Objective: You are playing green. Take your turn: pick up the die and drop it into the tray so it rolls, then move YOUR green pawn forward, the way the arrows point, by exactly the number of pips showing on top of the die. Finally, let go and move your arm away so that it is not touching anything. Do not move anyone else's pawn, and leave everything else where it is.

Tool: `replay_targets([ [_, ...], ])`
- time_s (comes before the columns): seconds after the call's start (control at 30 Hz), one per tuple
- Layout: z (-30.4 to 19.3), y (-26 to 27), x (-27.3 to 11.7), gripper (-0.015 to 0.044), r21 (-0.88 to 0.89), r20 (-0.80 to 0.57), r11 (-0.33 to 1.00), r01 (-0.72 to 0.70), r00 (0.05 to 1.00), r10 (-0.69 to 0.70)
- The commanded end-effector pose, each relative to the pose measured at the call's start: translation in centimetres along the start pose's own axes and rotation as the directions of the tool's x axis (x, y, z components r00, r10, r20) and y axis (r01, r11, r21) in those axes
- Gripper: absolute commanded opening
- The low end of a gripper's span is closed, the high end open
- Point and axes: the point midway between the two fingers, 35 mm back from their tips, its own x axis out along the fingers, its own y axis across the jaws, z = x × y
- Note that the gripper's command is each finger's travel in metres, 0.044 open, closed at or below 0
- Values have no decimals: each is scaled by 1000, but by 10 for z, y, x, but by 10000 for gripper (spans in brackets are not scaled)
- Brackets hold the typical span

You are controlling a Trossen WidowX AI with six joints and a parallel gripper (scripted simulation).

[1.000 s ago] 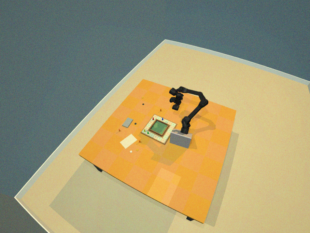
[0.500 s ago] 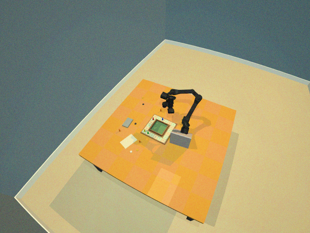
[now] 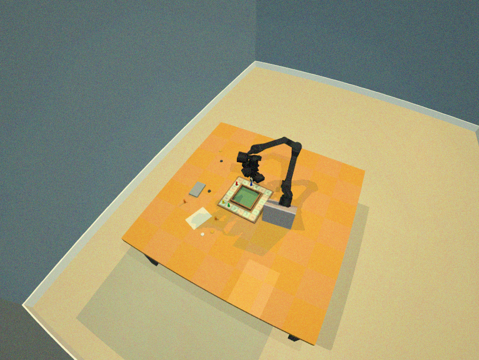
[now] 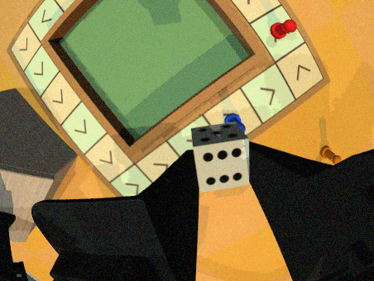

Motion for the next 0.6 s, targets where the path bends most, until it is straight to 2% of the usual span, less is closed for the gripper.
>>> replay_targets([
  [0.0,19,7,4,0,-115,-11,993,1,1000,-2],
  [0.4,77,42,16,0,-474,-38,881,3,999,-24],
  [0.57,83,47,18,0,-514,-42,858,3,999,-29],
])
